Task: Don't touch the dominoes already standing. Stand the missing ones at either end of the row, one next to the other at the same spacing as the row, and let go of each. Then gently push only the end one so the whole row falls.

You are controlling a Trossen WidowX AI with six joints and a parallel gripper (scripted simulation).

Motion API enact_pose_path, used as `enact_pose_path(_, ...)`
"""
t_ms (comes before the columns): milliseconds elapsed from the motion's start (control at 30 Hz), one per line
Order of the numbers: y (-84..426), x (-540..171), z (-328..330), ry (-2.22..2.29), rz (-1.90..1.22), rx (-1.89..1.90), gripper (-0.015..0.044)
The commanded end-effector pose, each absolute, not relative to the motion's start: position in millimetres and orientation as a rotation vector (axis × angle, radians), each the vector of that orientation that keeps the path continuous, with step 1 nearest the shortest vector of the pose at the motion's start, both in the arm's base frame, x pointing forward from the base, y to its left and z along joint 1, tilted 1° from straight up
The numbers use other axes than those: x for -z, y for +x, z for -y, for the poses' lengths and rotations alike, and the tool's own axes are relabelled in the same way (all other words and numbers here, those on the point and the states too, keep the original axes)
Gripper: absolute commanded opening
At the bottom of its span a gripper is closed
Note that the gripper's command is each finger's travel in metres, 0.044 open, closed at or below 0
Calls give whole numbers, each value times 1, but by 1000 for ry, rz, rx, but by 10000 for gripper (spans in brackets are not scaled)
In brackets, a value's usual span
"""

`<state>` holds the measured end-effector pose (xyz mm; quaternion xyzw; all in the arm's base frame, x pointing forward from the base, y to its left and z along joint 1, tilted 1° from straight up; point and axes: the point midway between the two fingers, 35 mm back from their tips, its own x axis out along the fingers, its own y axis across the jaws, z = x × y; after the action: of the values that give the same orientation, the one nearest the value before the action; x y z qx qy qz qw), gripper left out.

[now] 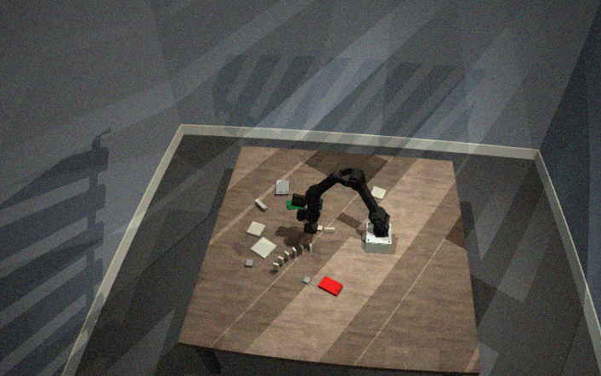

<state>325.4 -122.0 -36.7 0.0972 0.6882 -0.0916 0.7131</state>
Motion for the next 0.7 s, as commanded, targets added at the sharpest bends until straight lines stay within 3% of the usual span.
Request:
enact_pose_path(0, 325, 38, 123, 210, -1526, 203, 107)
enact_pose_path(333, 326, 29, 123, 210, -1526, 203, 107)
enact_pose_path(667, 330, -91, 123, 210, -1525, 203, 107)
